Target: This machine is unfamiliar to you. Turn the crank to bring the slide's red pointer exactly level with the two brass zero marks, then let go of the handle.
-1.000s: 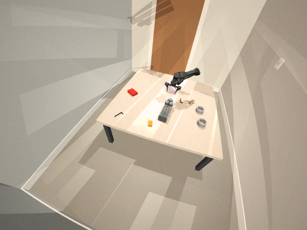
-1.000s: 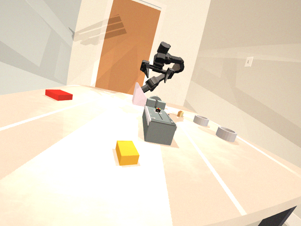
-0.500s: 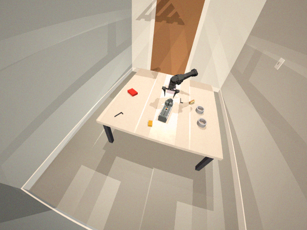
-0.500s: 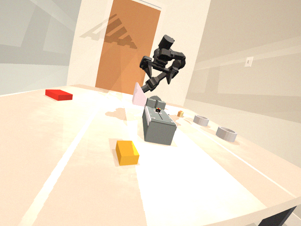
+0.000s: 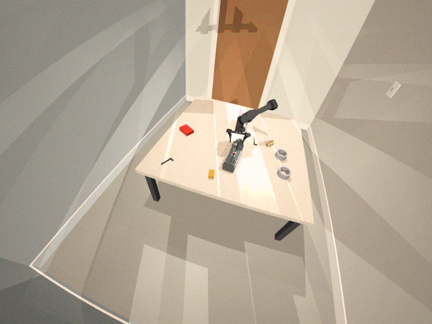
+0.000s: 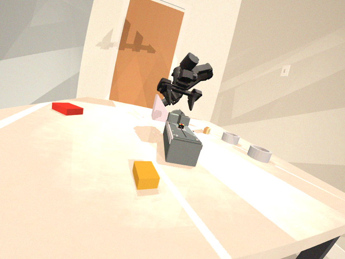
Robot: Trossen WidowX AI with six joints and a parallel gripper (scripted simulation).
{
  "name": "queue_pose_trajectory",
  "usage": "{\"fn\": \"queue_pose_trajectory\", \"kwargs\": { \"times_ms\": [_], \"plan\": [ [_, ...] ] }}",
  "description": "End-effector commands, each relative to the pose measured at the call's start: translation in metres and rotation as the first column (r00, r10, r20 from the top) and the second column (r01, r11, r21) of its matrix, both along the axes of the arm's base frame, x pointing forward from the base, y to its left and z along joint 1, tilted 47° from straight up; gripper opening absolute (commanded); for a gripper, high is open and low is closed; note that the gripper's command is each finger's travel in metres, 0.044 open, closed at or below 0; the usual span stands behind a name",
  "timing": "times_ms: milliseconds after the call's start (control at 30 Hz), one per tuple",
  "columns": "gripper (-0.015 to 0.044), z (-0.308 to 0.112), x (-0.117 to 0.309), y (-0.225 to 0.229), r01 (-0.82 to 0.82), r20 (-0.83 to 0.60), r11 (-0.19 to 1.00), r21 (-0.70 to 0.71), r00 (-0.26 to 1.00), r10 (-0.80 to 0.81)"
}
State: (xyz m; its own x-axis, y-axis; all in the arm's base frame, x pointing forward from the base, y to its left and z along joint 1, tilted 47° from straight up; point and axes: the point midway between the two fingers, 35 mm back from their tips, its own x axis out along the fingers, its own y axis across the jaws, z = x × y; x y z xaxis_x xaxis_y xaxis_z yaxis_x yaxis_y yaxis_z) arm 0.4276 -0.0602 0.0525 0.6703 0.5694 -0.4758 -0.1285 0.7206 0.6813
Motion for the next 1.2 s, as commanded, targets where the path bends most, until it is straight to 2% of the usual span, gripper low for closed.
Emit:
{"fn": "queue_pose_trajectory", "kwargs": {
  "times_ms": [0, 567, 1100, 1167],
  "plan": [
    [0.044, -0.0028, 0.0, -0.002, 0.013, -0.003, 1.0, -0.002, 1.0, -0.013],
    [0.044, -0.0028, 0.0, -0.002, 0.013, -0.003, 1.0, -0.002, 1.0, -0.013],
    [0.002, -0.0028, 0.0, -0.002, 0.013, -0.003, 1.0, -0.002, 1.0, -0.013],
    [0.0, -0.0028, 0.0, -0.002, 0.013, -0.003, 1.0, -0.002, 1.0, -0.013]
  ]
}}
